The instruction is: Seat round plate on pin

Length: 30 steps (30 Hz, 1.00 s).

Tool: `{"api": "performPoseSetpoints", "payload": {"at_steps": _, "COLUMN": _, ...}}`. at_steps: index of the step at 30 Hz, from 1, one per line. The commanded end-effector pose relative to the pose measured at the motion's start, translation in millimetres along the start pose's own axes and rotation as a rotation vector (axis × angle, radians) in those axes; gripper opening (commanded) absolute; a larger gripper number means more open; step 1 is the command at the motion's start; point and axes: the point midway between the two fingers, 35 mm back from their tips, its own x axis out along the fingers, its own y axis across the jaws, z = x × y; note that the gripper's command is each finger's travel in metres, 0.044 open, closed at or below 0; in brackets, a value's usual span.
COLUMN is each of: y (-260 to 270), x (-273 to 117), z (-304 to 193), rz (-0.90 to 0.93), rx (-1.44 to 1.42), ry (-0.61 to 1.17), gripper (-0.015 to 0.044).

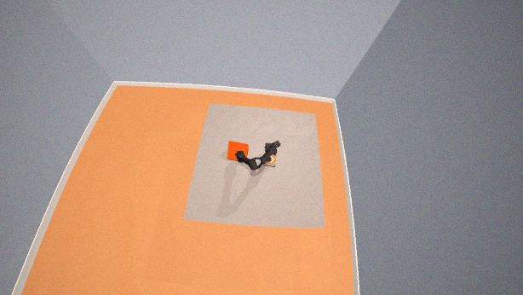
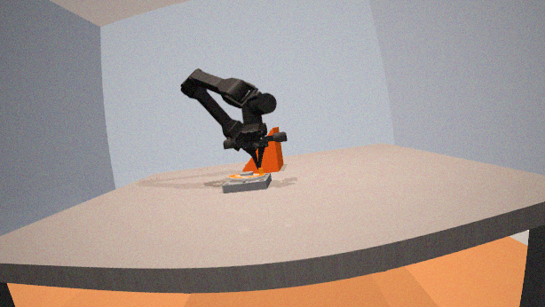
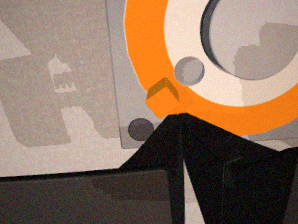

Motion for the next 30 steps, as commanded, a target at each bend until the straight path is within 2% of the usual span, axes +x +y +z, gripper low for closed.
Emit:
{"api": "performPoseSetpoints", "payload": {"at_steps": 1, "y": 7, "x": 3, "z": 3, "rz": 0.006, "rx": 0.004, "ry": 0.009, "gripper": 0.0}}
{"api": "performPoseSetpoints", "payload": {"at_steps": 30, "y": 15, "x": 3, "z": 25, "rz": 0.007, "rx": 0.005, "ry": 0.008, "gripper": 0.0}}
